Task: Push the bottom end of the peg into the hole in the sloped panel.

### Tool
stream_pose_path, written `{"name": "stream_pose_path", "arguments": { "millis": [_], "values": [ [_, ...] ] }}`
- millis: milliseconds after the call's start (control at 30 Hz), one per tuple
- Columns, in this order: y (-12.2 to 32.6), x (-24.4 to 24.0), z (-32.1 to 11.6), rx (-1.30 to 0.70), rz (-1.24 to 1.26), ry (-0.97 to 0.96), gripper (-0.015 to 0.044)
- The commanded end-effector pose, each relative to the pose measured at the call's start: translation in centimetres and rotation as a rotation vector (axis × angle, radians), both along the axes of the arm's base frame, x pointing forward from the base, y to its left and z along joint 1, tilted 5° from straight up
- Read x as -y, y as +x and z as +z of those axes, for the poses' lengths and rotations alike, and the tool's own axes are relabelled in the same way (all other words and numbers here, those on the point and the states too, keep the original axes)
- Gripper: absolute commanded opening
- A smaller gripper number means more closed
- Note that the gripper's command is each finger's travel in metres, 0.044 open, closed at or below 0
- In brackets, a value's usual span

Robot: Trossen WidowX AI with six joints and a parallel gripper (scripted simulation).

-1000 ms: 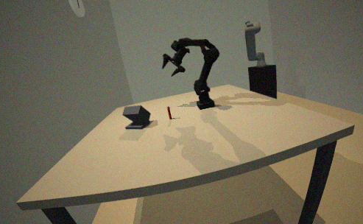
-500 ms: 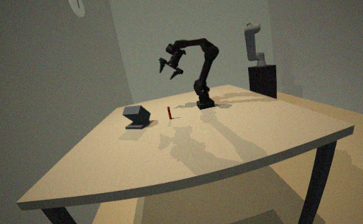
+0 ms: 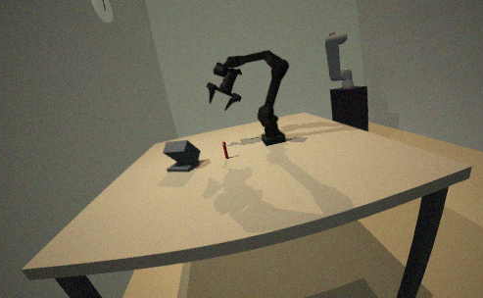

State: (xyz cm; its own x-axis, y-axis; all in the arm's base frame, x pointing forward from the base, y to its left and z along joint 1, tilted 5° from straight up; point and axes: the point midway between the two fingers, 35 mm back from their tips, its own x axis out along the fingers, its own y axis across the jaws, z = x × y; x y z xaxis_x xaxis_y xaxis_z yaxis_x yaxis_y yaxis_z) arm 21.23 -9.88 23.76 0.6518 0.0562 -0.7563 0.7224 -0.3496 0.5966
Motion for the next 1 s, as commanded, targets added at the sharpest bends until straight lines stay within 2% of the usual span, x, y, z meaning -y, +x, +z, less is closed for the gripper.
{"name": "stream_pose_path", "arguments": {
  "millis": [0,967],
  "values": [
    [0.5,-0.5,-0.6,-0.033,0.029,0.008,0.0440],
    [3.6,-6.0,-4.2,-0.229,0.284,-0.031,0.0440]
  ]
}}
